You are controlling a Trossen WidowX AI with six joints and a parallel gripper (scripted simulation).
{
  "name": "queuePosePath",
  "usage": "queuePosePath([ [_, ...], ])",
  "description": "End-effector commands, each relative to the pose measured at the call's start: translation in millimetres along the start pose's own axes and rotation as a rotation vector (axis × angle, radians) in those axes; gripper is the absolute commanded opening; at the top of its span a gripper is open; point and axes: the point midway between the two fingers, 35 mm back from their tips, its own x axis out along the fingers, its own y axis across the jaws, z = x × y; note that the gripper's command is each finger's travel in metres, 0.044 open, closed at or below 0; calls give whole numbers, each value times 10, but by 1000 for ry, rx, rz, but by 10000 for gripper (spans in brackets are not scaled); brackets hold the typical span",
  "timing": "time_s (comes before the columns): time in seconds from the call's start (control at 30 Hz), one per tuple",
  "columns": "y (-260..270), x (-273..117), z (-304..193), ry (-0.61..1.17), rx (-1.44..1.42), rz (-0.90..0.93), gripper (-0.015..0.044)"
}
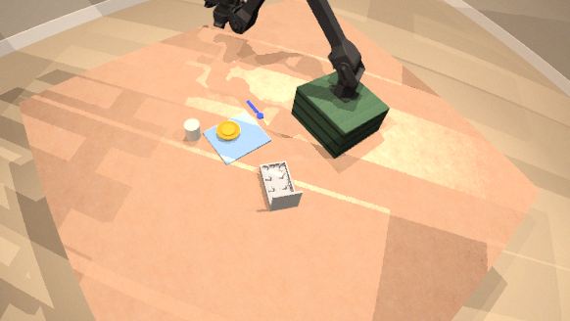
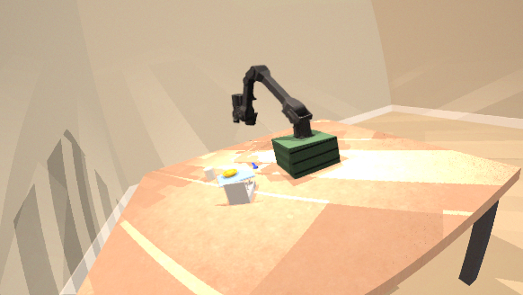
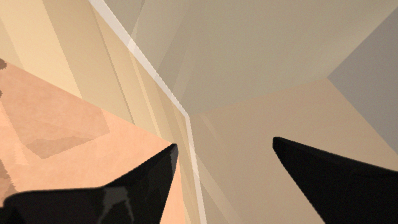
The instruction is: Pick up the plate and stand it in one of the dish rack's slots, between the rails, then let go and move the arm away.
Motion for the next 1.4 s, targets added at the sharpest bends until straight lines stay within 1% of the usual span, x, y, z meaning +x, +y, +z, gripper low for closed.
queuePosePath([
  [0.0,3,-8,11,-5,-1,2,400],
  [0.1,54,-128,163,-79,-16,30,400],
  [0.3,215,-489,505,-262,-53,121,400],
  [0.53,442,-995,789,-456,-98,263,400],
  [0.73,651,-1483,912,-597,-142,411,400],
  [1.03,944,-2256,862,-752,-228,670,400],
  [1.37,1172,-3082,482,-819,-359,984,400],
])
